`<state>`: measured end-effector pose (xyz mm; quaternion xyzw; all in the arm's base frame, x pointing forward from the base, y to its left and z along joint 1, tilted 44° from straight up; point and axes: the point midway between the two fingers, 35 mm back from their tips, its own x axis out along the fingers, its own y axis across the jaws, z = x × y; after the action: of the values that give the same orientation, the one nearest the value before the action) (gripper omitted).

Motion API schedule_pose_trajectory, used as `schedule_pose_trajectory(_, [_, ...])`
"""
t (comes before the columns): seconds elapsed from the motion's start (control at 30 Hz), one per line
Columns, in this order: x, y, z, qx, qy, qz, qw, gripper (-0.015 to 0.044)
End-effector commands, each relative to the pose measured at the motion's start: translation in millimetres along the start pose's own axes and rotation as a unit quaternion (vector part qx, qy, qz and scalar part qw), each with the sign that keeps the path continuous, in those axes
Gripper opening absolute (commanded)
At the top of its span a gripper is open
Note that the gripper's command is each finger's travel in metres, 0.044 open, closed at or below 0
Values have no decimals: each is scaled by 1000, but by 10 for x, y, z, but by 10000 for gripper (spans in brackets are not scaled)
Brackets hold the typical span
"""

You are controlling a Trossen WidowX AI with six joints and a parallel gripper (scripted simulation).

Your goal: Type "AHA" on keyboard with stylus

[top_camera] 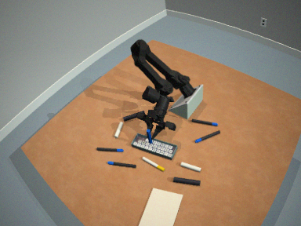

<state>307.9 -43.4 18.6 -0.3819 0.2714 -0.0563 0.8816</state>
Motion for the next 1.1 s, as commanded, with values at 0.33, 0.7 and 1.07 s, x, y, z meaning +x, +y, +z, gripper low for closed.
schedule_pose_trajectory(0.33, [-76,3,160,-2,2,2,1000,81])
schedule_pose_trajectory(0.7, [-171,5,311,-5,-1,3,1000,84])
schedule_pose_trajectory(1.07, [-215,78,307,-1,4,8,1000,0])
